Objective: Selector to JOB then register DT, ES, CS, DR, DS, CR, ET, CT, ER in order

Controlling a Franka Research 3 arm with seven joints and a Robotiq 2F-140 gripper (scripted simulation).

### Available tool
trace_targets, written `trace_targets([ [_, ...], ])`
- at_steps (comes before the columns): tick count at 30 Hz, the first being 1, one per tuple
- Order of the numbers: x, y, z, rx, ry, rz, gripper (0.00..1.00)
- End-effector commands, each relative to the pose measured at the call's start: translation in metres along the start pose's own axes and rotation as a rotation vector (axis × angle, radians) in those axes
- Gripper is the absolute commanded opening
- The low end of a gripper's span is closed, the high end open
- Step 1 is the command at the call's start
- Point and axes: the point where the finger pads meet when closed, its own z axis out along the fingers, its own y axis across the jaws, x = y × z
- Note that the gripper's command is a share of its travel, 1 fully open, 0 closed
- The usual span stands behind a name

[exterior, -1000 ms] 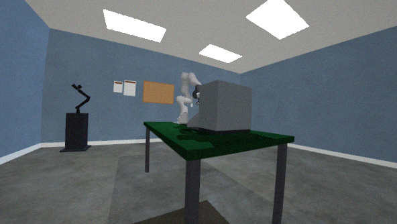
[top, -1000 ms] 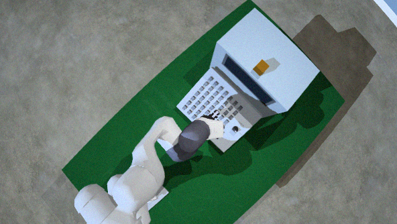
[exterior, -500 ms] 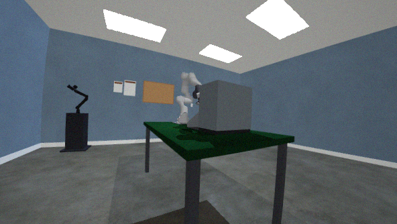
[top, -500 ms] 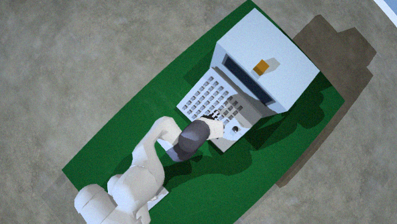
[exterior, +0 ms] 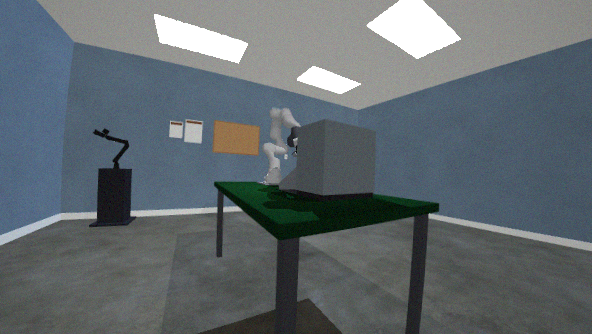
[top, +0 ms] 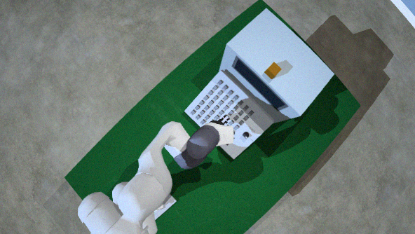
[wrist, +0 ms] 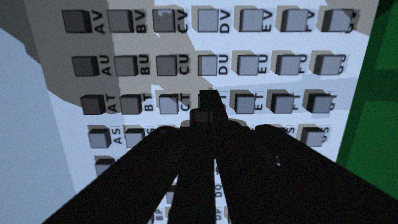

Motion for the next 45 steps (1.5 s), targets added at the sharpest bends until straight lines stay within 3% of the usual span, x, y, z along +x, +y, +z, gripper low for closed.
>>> trace_targets([
  [1,0.000,-0.001,0.001,0.003,0.000,0.005,0.10],
  [26,0.000,-0.001,0.000,0.003,0.000,0.005,0.10],
  [45,0.000,-0.001,-0.024,0.003,0.000,0.005,0.10],
])
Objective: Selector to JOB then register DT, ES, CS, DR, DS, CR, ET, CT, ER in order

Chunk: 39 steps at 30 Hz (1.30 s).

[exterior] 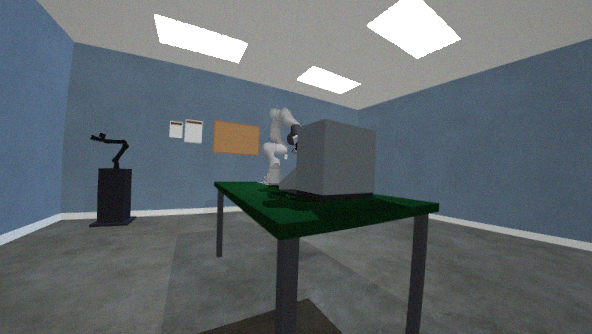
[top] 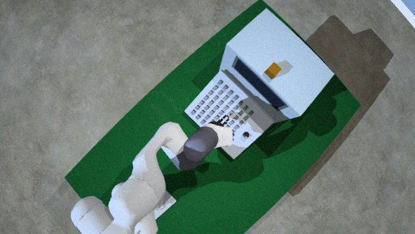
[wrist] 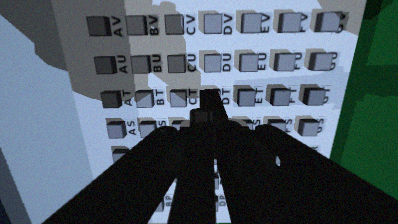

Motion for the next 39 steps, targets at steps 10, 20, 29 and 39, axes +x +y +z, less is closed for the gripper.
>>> trace_targets([
  [10,0.000,0.004,-0.011,-0.012,-0.004,-0.008,0.10],
  [20,0.000,-0.010,-0.011,-0.012,-0.004,-0.008,0.10],
  [29,-0.001,-0.063,-0.010,-0.012,-0.004,-0.008,0.10],
  [39,-0.001,-0.064,-0.007,-0.012,-0.004,-0.008,0.10],
])
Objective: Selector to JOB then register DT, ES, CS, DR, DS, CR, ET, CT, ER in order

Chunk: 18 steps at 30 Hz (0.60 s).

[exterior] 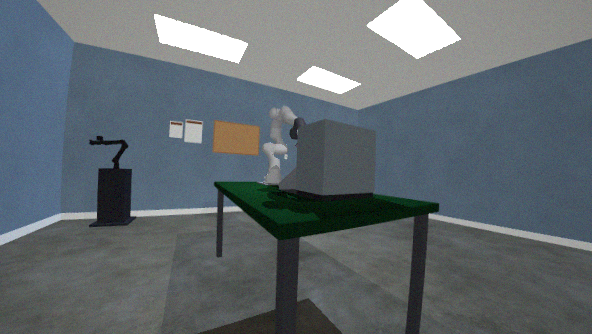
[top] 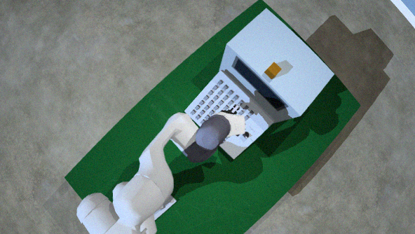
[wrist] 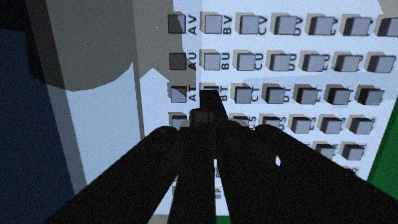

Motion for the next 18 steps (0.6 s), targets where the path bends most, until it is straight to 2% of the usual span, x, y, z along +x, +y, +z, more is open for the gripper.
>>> trace_targets([
  [1,0.000,0.004,0.005,-0.012,0.002,0.020,0.10],
  [18,0.000,0.004,0.022,-0.012,0.002,0.020,0.10],
])
